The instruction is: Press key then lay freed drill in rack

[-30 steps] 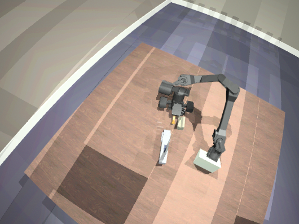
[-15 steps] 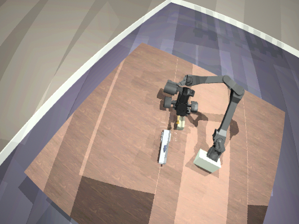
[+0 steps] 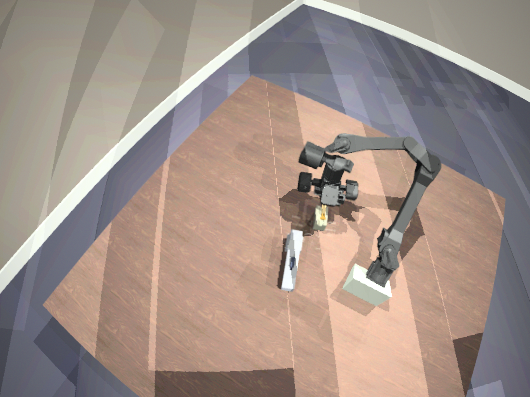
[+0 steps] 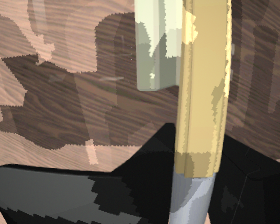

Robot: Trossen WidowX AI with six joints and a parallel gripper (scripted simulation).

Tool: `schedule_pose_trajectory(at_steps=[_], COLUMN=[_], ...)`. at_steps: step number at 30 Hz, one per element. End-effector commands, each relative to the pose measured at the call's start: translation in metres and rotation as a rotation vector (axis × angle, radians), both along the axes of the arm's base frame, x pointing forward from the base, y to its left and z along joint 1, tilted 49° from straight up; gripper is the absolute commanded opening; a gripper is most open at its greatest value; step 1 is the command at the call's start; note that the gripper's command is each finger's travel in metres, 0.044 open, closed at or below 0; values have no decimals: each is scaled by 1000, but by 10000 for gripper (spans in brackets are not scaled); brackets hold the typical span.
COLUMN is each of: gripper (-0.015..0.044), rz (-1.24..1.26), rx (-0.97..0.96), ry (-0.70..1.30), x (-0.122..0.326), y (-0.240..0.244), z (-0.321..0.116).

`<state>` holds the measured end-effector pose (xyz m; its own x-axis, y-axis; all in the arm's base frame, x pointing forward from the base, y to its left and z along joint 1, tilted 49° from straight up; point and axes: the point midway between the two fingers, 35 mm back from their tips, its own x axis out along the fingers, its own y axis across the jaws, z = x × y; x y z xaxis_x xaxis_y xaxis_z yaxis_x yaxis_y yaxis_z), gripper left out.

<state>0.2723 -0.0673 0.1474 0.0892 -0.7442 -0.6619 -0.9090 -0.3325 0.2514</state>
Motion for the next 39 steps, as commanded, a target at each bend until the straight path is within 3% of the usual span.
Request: schedule_pose_trajectory(at_steps=[1,39], gripper=[0,0], rz=[2,2], rx=[-3,-5], ry=[1,0], x=[-1,3], y=[-3,-40], z=[-2,-33])
